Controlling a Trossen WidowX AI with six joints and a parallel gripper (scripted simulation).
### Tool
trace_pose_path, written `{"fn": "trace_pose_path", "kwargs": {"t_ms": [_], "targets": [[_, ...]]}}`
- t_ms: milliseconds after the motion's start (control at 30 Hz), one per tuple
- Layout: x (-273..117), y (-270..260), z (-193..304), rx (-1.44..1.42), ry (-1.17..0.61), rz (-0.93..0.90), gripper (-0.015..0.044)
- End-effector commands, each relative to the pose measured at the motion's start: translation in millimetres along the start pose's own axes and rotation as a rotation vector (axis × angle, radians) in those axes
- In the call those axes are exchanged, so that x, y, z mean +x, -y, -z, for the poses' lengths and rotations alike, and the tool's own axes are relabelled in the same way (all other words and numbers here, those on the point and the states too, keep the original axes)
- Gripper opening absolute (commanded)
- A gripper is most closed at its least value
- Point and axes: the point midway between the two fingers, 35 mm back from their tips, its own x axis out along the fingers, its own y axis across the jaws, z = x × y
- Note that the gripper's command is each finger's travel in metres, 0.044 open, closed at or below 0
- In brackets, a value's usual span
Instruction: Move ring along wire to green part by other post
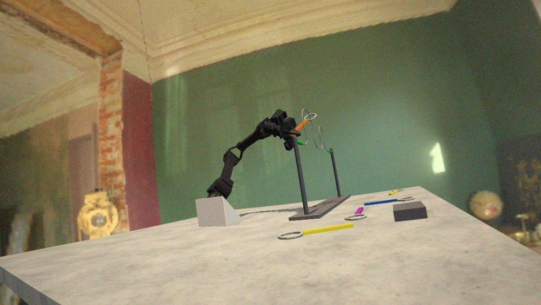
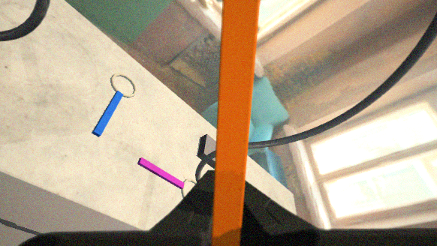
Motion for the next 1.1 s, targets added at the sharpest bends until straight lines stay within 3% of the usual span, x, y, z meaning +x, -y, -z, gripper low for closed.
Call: {"fn": "trace_pose_path", "kwargs": {"t_ms": [0, 1067], "targets": [[0.6, -1.3, 0.1, 0.049, 0.006, -0.025, -0.015], [0.7, -19.7, -4.2, 0.438, 0.057, -0.241, -0.015]]}}
